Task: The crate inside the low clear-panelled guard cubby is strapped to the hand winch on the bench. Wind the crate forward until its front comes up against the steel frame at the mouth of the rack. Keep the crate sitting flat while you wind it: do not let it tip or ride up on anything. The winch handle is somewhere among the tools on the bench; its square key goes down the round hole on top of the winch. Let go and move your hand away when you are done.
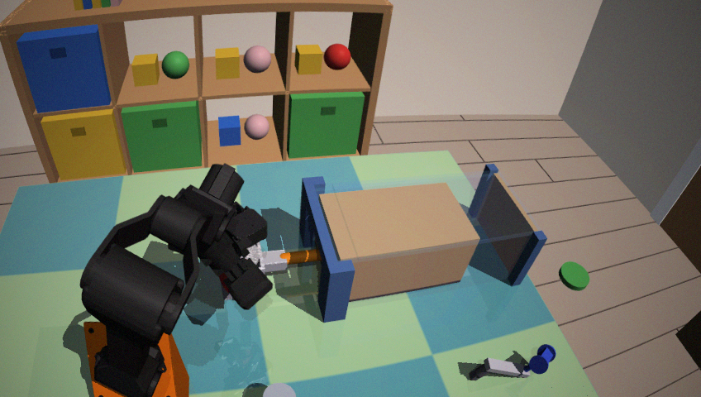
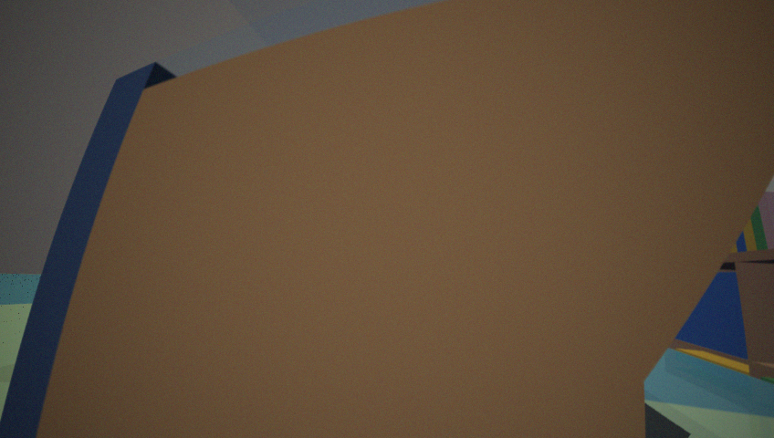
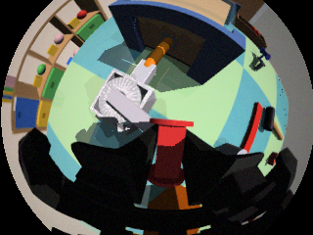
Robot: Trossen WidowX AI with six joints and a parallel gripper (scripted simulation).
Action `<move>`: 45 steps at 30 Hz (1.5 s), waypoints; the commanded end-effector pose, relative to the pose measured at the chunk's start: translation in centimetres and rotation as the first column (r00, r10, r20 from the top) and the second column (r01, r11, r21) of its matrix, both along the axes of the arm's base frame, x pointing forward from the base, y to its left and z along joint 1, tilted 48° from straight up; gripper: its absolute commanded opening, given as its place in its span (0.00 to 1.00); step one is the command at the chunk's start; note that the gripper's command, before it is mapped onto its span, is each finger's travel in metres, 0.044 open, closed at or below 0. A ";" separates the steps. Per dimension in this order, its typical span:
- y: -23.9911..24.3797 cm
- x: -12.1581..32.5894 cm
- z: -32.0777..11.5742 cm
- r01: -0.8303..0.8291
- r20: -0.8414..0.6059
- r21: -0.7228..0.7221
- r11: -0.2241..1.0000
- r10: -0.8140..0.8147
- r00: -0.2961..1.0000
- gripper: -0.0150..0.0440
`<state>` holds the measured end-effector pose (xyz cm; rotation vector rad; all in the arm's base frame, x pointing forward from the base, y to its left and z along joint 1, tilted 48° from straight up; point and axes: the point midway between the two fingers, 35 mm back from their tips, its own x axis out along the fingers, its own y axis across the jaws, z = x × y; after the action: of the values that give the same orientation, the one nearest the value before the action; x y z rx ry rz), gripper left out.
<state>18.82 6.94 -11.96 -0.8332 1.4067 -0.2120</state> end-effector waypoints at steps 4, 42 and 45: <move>-0.5 1.7 -0.1 0.010 0.028 -0.005 1.000 -0.010 1.000 0.25; -0.4 6.2 -1.4 0.010 0.031 -0.005 1.000 -0.010 0.999 0.25; -0.4 6.5 -1.6 0.010 0.031 -0.005 1.000 -0.010 0.999 0.25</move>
<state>24.25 6.44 -12.88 -0.8364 1.3941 -0.2279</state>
